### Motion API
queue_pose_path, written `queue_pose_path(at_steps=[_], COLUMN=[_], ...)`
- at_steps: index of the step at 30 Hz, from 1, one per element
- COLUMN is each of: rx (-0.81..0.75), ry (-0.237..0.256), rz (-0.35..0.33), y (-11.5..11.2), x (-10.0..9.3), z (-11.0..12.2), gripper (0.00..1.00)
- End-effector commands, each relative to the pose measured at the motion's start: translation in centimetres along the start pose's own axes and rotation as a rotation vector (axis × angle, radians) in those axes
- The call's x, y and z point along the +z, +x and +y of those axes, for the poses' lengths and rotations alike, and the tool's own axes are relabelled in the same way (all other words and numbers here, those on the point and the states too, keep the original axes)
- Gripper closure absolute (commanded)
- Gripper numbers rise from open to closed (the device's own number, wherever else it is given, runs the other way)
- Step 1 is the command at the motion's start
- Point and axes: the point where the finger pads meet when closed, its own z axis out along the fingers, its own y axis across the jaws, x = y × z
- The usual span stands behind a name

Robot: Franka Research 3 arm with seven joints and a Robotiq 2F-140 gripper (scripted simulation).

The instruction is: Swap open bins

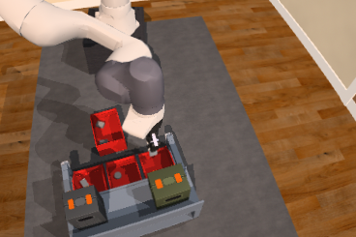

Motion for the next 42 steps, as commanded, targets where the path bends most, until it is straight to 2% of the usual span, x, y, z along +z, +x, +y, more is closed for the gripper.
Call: queue_pose_path(at_steps=[1, 17, 42], rx=[0.005, 0.005, 0.005], ry=[0.0, 0.0, 0.0], rz=[0.001, 0.001, 0.001], y=[0.0, 0.0, 0.0], x=[-0.5, -1.9, -2.0], z=[0.0, 0.0, 0.0], gripper=[1.0, 1.0, 1.0])
